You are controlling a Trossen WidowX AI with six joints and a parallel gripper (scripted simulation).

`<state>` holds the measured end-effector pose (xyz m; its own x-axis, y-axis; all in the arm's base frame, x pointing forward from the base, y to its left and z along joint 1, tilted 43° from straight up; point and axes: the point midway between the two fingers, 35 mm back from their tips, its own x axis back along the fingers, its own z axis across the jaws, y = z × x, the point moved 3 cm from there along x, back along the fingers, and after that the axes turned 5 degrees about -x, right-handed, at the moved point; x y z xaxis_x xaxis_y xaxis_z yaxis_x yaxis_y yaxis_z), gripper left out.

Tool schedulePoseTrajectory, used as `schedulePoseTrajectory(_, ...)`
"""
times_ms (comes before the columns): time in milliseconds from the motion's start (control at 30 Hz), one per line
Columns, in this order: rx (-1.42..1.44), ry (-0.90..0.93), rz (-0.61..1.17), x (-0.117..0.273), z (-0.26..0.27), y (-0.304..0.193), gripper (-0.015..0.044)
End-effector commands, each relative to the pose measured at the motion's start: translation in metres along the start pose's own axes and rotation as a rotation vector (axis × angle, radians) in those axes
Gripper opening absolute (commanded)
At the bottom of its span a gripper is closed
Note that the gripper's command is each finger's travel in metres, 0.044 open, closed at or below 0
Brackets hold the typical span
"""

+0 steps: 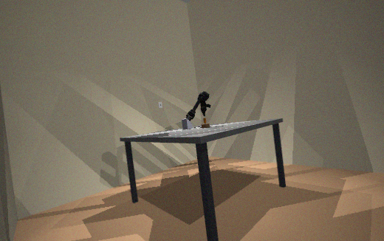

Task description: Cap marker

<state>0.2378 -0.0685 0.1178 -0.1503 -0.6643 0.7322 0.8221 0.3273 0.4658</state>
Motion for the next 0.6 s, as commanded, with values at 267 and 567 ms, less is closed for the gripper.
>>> schedulePoseTrajectory(267,-0.518,0.003,0.001,0.0125,0.0006,-0.0016,0.0256)
schedulePoseTrajectory(567,-0.753,0.004,0.001,0.0097,0.0000,-0.0016,0.0020)
